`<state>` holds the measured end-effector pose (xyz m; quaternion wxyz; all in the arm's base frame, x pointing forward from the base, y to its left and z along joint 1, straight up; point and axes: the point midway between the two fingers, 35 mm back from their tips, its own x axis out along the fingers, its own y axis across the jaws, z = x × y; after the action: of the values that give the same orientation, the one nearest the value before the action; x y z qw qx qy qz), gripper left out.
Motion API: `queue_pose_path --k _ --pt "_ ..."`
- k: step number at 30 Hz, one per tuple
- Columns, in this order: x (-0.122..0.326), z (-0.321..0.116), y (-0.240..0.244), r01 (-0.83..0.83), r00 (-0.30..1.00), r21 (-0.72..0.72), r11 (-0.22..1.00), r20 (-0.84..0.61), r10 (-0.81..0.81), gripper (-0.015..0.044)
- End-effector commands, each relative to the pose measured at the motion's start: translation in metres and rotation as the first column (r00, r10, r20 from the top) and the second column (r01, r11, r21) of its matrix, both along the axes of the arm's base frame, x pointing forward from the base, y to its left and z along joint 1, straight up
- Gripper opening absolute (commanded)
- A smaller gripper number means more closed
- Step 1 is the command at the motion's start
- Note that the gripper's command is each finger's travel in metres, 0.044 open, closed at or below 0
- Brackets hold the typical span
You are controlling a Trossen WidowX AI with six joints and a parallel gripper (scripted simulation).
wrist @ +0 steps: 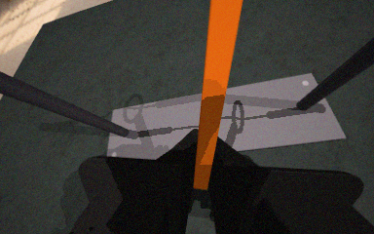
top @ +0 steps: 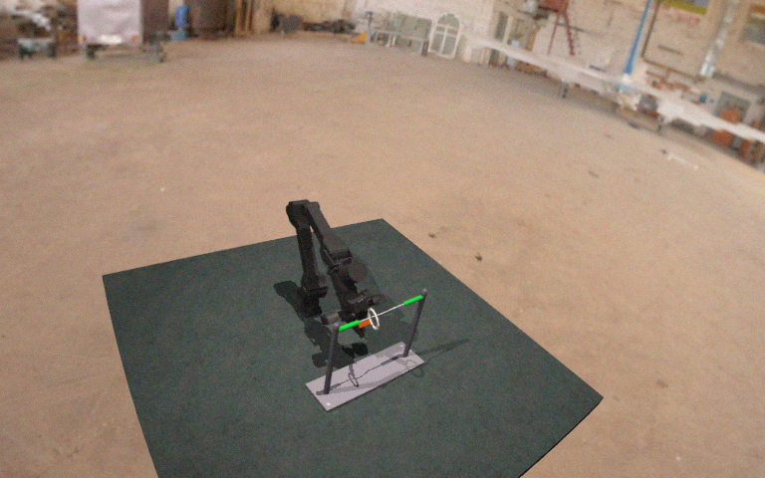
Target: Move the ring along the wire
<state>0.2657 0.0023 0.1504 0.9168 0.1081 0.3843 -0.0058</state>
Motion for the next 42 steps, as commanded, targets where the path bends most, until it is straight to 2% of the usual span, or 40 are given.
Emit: queue_pose_path --k 1,11,19,27,35,42 --pt "-0.005 0.009 0.006 0.000 0.999 0.011 1.000 -0.049 0.000 -0.0150" --pt "-0.005 0.010 0.003 -0.062 0.997 -0.051 0.997 -0.039 0.061 -0.0150" --pt "-0.005 0.009 -0.010 -0.170 0.985 -0.161 0.972 -0.030 0.168 -0.0150" --pt "-0.012 0.016 -0.024 -0.282 0.959 -0.250 0.926 -0.113 0.262 -0.0150" --pt "-0.011 0.017 -0.033 -0.371 0.929 -0.331 0.868 -0.127 0.349 -0.0150" --pt "-0.013 0.016 -0.031 -0.396 0.918 -0.344 0.851 -0.124 0.377 -0.0150"
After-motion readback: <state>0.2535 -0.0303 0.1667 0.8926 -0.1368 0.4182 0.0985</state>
